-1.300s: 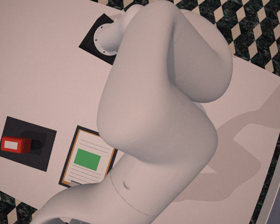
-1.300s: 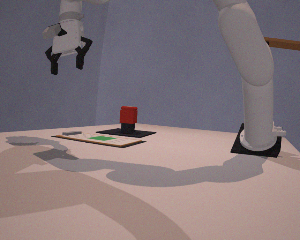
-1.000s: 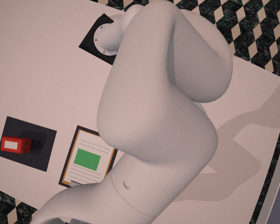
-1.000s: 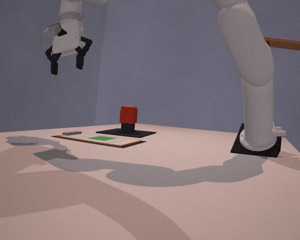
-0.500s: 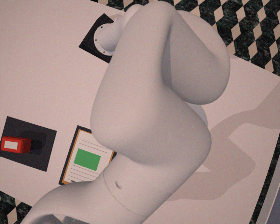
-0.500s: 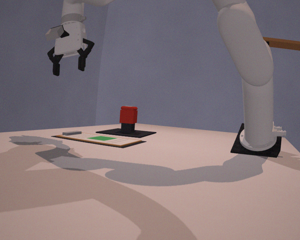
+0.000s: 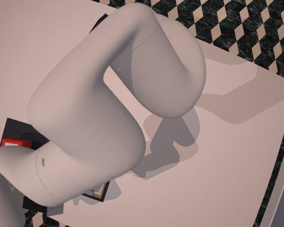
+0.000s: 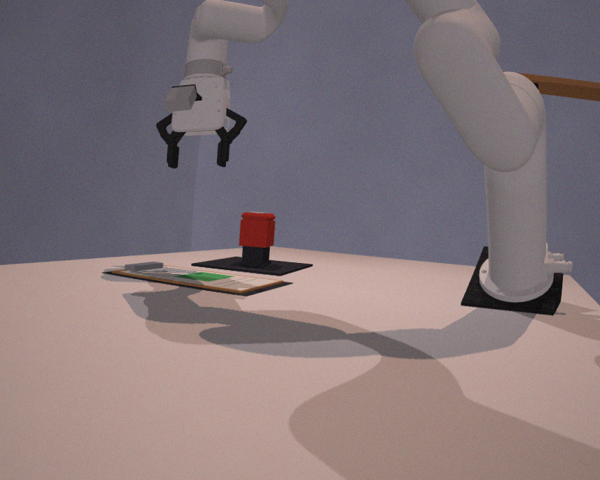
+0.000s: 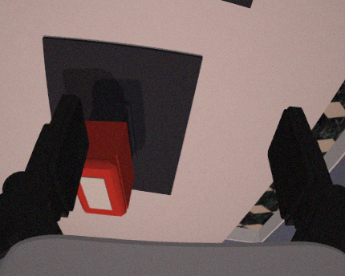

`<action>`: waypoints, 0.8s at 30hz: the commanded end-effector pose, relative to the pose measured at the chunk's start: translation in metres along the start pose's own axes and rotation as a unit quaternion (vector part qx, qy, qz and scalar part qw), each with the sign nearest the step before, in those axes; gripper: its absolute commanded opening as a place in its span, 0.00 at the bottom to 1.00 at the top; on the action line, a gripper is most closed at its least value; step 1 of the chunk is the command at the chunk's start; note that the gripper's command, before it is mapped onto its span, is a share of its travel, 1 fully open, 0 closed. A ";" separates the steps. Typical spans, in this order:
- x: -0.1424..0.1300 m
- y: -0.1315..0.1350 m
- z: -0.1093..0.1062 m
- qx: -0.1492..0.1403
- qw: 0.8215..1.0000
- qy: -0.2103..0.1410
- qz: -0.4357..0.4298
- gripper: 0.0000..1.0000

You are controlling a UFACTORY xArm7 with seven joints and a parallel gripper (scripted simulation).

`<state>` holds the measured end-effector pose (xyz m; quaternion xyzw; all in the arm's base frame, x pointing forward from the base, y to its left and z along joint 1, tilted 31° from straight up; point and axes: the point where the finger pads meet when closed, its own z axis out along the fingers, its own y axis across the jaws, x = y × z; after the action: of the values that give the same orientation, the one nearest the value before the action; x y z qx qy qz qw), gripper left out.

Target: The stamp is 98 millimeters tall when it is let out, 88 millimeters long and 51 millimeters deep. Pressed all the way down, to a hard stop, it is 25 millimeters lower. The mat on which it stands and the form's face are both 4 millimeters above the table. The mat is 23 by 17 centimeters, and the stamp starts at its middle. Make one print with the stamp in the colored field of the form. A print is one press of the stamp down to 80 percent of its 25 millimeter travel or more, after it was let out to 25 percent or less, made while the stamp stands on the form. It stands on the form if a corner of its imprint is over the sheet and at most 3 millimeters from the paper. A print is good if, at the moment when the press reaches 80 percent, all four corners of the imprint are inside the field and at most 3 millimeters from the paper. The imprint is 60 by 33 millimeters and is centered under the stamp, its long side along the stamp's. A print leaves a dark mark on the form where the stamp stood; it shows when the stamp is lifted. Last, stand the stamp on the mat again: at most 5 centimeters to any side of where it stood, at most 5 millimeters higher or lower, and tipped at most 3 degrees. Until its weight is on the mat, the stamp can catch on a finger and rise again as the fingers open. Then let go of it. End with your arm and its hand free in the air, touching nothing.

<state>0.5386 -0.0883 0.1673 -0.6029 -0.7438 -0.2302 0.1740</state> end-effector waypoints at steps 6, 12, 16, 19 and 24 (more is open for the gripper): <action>-0.124 -0.054 0.009 -0.025 0.999 -0.024 -0.025 1.00; -0.163 -0.078 0.013 -0.027 0.999 -0.030 -0.029 1.00; -0.164 -0.079 0.013 -0.027 0.999 -0.030 -0.029 1.00; -0.164 -0.079 0.013 -0.027 0.999 -0.030 -0.029 1.00; -0.164 -0.079 0.013 -0.027 0.999 -0.030 -0.029 1.00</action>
<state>0.4970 -0.2243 0.0569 -0.5905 -0.7601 -0.2372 0.1311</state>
